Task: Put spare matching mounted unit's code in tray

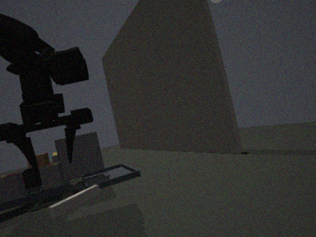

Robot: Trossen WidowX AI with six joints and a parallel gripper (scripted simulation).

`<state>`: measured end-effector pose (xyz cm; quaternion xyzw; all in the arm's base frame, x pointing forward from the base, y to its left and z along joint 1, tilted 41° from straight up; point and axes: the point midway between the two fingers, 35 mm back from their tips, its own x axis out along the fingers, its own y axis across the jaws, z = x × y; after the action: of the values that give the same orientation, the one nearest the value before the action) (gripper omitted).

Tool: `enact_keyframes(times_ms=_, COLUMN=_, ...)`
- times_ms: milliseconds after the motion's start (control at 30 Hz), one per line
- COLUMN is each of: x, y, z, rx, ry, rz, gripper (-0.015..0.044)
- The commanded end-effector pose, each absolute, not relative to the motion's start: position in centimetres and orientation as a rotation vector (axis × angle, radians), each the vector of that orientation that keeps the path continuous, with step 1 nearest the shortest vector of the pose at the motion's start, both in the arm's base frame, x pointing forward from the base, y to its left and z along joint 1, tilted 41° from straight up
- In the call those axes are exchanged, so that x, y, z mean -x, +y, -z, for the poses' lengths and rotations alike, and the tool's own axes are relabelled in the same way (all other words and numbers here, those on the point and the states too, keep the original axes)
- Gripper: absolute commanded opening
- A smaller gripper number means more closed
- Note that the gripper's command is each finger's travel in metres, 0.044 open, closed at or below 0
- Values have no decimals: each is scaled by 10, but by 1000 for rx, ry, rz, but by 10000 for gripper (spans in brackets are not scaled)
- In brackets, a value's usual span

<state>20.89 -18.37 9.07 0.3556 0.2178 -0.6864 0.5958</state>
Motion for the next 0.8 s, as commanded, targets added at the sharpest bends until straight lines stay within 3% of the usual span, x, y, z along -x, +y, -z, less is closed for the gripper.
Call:
enact_keyframes(times_ms=0, x=-206, y=-187, z=-82, rx=-824, ry=518, rz=1595, gripper=300)
enact_keyframes(times_ms=767, x=-202, y=-201, z=-67, rx=-819, ry=515, rz=1596, gripper=300)
